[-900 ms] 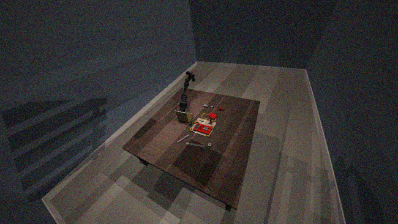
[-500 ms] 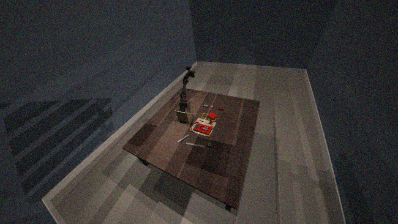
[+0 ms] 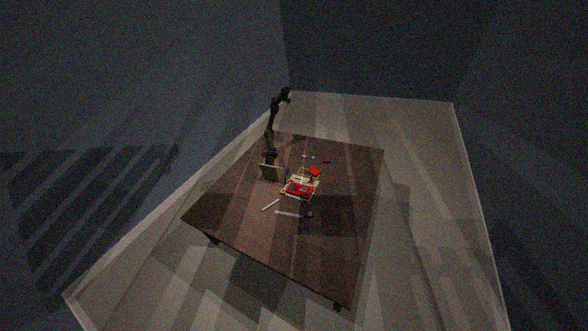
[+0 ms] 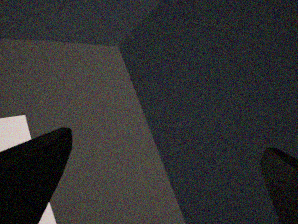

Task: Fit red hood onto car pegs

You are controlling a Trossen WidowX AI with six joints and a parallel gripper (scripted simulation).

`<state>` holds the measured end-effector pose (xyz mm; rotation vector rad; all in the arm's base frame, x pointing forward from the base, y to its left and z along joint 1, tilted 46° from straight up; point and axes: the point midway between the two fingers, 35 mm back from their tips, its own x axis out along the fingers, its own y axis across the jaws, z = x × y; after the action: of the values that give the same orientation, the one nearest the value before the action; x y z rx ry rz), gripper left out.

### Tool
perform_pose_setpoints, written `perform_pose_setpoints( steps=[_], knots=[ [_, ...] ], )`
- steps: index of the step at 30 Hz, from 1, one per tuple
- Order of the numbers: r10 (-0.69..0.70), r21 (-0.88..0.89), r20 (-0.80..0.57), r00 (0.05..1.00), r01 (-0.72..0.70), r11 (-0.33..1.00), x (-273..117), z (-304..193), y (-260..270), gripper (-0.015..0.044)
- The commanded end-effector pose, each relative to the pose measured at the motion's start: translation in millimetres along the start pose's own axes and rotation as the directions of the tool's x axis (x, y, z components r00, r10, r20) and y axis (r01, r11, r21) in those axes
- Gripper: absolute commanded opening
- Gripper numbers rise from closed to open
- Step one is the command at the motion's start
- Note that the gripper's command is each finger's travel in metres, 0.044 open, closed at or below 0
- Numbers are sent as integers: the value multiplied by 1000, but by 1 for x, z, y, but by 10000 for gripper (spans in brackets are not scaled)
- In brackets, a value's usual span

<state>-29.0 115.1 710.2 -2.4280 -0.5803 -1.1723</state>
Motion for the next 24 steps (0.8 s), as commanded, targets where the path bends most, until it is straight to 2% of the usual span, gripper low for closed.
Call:
perform_pose_setpoints(
  steps=[1,7,13,19,24],
  knots=[
    [90,249,89,992,-109,962,19,18,62,440],
    [185,565,242,952,-293,771,36,58,141,440],
    [242,752,411,879,-477,454,44,114,209,440],
    [274,801,565,779,-597,46,40,184,268,440],
    [250,706,707,661,-639,-306,27,250,302,440]
  ],
)
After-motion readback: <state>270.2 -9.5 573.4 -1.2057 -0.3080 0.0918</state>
